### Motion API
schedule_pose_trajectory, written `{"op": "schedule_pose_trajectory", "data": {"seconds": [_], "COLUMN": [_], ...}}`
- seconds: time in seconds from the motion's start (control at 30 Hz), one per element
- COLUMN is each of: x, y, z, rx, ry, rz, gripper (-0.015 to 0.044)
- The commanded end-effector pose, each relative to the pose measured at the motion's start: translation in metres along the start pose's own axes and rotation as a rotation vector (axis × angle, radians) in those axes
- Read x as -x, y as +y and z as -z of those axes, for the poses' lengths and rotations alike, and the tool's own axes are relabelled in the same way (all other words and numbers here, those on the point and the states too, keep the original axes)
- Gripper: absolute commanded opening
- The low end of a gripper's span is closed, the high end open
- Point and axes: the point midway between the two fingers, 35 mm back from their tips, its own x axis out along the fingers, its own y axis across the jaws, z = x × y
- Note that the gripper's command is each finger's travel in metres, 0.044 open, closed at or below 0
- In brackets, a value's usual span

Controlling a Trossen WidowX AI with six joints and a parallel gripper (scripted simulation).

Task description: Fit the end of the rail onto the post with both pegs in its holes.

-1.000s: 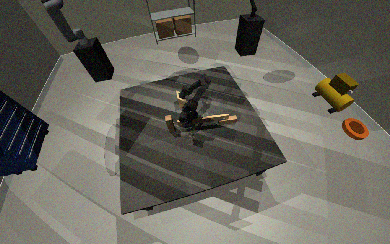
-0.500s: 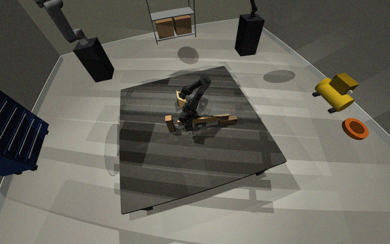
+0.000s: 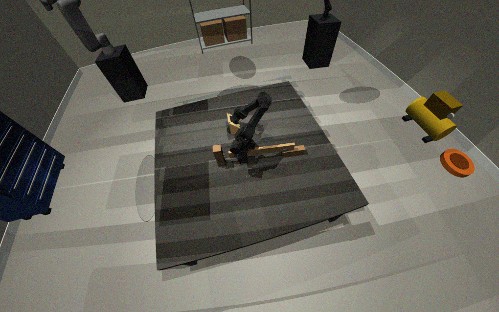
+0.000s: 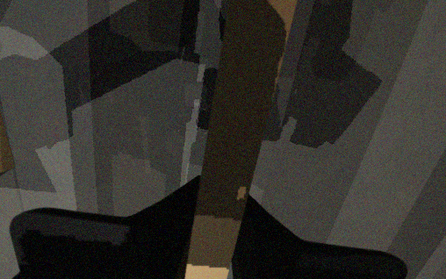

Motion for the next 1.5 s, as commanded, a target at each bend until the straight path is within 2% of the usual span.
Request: {"op": "schedule_pose_trajectory", "data": {"seconds": [0.0,1.47], "x": [0.0011,0.0026], "y": [-0.0004,-0.0005], "z": [0.0001,-0.0009], "rx": [0.001,0.001], "ry": [0.000,0.000], "rz": [0.006,0.006], "gripper": [0.0000,0.0000]}}
